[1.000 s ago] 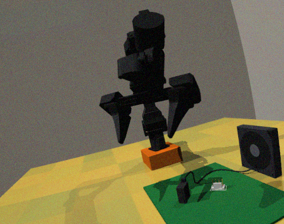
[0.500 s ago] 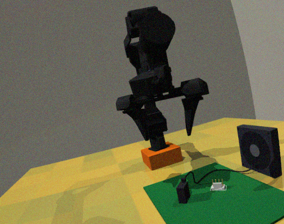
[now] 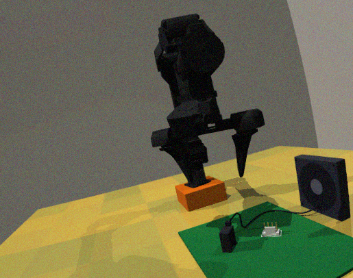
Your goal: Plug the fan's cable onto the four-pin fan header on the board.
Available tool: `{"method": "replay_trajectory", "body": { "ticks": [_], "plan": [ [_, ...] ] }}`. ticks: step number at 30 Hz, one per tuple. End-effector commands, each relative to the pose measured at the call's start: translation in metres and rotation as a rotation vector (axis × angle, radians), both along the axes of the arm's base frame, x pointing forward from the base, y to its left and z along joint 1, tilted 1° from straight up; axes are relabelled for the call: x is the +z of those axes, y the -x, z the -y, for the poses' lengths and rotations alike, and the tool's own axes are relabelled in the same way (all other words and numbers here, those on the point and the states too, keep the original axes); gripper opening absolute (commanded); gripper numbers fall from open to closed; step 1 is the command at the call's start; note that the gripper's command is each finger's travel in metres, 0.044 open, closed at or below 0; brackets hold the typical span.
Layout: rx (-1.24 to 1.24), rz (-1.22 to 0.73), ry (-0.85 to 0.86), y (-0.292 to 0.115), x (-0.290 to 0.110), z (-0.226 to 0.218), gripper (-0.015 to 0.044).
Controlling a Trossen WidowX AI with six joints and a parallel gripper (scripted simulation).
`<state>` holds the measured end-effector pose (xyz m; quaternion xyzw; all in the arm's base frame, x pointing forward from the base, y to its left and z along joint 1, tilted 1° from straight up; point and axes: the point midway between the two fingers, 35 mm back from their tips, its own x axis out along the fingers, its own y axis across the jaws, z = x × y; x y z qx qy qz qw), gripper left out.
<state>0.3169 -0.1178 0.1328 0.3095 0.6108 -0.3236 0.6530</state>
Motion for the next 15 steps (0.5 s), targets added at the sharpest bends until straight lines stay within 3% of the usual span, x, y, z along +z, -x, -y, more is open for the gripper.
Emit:
{"method": "replay_trajectory", "body": {
  "ticks": [1, 4, 15],
  "plan": [
    [-0.004, -0.022, -0.014, 0.001, -0.049, 0.0, 0.044],
    [-0.004, -0.022, -0.014, 0.004, -0.076, 0.0, 0.044],
    [-0.004, -0.022, -0.014, 0.004, -0.082, 0.0, 0.044]
  ]
}}
